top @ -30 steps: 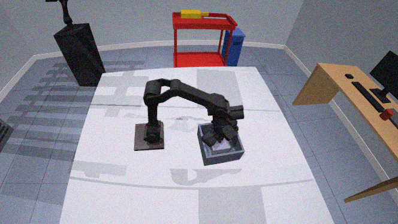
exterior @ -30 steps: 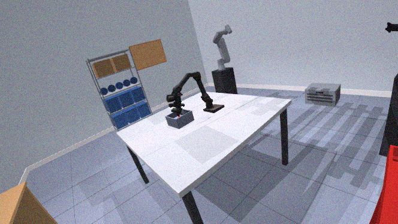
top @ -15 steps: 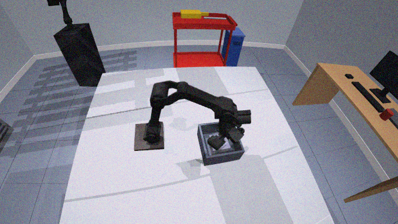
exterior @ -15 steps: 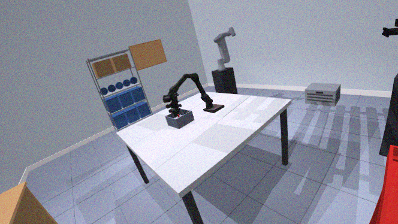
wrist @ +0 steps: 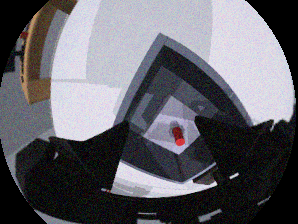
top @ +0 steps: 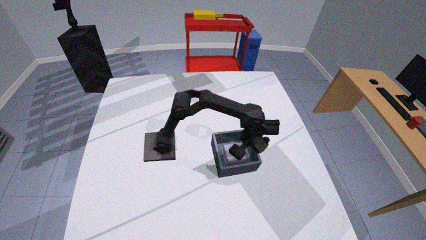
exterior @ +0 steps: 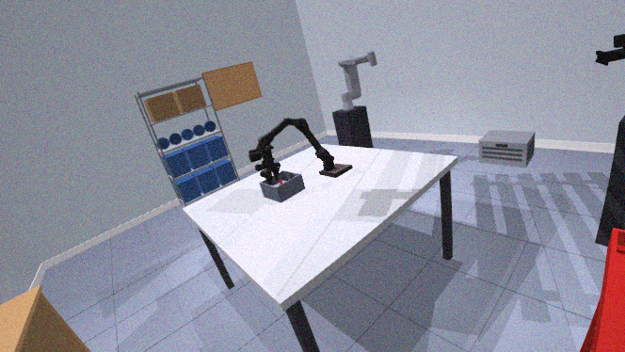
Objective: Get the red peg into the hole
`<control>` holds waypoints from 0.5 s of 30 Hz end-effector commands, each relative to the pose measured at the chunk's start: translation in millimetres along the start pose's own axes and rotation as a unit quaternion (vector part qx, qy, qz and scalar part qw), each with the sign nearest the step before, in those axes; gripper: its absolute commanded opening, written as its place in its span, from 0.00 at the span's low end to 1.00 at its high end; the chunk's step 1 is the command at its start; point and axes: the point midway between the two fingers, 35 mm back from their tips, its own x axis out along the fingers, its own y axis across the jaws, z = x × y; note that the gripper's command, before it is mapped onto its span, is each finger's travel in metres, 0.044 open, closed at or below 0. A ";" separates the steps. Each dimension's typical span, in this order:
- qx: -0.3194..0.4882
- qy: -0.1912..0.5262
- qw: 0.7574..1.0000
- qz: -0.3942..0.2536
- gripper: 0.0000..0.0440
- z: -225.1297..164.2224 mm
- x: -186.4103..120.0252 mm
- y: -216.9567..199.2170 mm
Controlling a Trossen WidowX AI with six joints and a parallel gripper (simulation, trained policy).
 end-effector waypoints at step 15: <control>-0.029 -0.010 0.996 0.090 1.00 12.9 -29.0 61.0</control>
